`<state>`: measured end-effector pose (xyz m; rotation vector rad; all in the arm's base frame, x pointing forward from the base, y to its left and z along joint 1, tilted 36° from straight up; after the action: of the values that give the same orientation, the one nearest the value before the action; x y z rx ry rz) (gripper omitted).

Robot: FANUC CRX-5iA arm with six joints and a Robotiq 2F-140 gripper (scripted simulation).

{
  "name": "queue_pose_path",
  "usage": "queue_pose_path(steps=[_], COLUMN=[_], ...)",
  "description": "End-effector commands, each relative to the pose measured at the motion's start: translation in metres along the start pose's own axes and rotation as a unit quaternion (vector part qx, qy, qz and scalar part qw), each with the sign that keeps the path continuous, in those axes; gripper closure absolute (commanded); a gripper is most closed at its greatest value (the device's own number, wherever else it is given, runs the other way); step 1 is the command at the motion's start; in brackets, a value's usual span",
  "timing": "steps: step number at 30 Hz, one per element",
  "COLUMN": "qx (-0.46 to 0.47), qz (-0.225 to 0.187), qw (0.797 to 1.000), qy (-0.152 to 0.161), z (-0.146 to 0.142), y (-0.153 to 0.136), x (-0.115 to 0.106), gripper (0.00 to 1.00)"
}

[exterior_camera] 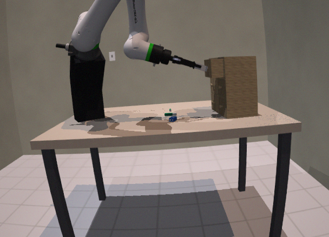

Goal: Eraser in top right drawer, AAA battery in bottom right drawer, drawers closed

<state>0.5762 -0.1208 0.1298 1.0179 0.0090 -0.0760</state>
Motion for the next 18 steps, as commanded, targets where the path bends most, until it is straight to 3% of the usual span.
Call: queue_pose_path(steps=[1,10,18], qx=[0.000,0.000,0.000], qz=[0.000,0.000,0.000], qw=[1.000,1.000,1.000], qy=[0.000,0.000,0.000], z=[-0.0001,-0.0001,-0.0001], y=[0.0001,0.0001,0.0001], x=[0.0000,0.0000,-0.0001], gripper=[0.92,0.80,0.80])
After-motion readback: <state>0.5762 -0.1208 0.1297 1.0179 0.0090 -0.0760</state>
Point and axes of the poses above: the point where the finger pads meet when closed, its own x axis out along the fingers, its own z axis across the jaws, y = z × x, the point moved 3 cm from there along -x, back along the fingers, and after that the axes turned 1 degree about x, right-handed, at the moved point
